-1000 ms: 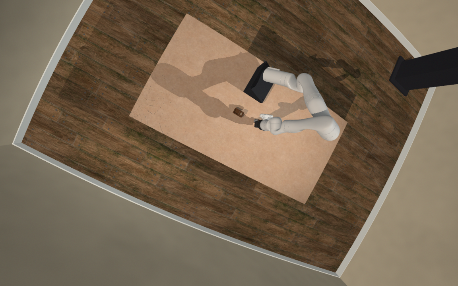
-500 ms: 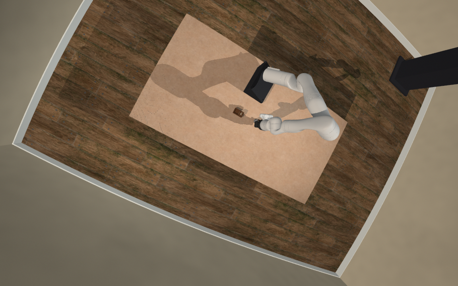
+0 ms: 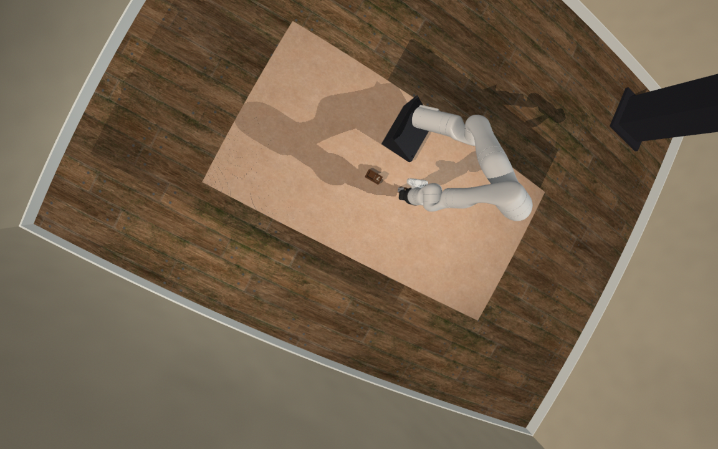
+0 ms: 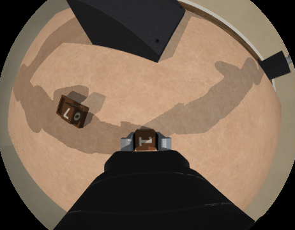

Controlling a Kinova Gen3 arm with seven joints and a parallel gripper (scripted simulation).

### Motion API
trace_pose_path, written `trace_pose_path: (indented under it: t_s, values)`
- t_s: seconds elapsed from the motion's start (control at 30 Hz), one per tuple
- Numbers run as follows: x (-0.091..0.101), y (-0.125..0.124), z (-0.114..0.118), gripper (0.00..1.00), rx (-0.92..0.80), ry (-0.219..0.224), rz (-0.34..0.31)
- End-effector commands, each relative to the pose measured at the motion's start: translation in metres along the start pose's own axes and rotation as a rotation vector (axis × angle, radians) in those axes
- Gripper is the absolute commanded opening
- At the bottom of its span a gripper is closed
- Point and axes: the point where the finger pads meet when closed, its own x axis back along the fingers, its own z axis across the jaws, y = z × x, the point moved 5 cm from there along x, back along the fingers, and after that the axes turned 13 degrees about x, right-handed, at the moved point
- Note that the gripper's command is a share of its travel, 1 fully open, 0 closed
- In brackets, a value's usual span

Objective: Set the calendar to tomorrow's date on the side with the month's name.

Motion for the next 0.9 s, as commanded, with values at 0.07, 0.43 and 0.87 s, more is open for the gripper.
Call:
trace_pose_path:
  t_s: [0.07, 0.43, 0.87]
  values:
    - [0.0004, 0.0002, -0.0004, 0.57, 0.0, -0.001, -0.001]
    - [-0.0021, 0.0002, -0.0004, 0.57, 0.0, -0.001, -0.001]
    - [-0.0039, 0.0002, -0.0004, 0.57, 0.0, -0.001, -0.001]
